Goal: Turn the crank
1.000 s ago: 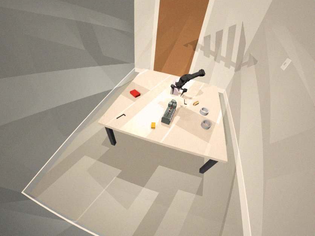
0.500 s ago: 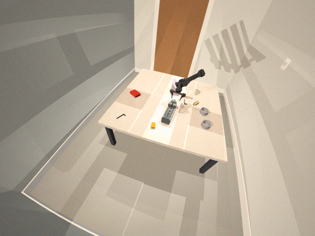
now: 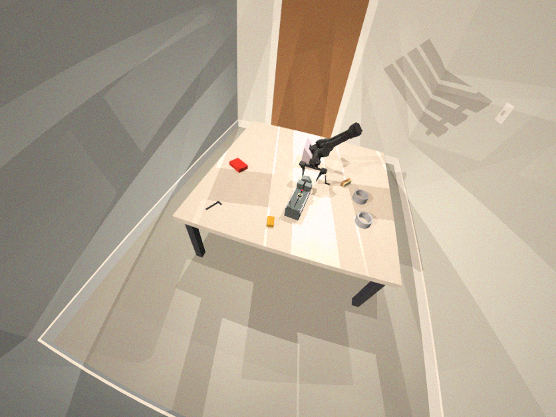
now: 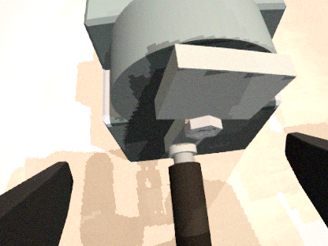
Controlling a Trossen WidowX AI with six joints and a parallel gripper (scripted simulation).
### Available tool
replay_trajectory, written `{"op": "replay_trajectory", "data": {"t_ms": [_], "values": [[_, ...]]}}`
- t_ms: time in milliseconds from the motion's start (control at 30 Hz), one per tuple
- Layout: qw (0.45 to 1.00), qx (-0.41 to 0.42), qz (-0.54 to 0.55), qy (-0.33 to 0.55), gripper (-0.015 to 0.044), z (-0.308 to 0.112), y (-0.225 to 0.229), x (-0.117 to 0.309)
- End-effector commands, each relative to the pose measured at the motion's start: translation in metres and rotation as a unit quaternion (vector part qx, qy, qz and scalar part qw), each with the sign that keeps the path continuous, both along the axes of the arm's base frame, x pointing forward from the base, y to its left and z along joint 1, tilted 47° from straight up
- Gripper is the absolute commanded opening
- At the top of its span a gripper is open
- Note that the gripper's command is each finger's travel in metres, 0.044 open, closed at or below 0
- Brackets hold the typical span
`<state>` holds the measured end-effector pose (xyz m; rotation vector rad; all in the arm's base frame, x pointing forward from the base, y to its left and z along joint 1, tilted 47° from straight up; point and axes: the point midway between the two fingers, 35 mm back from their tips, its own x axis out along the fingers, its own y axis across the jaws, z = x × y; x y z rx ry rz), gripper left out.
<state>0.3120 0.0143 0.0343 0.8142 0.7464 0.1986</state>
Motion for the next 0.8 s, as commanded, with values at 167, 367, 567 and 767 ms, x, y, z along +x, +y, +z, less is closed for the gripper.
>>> {"op": "replay_trajectory", "data": {"t_ms": [167,367,567,767], "values": [[1.0,0.001,-0.003,0.009,0.044,-0.014,0.009,-0.001],[1.0,0.001,-0.003,0.009,0.044,-0.021,0.016,-0.001],[1.0,0.002,-0.003,0.009,0.044,-0.027,0.024,-0.001],[1.0,0.003,-0.003,0.008,0.044,-0.033,0.031,-0.002]]}}
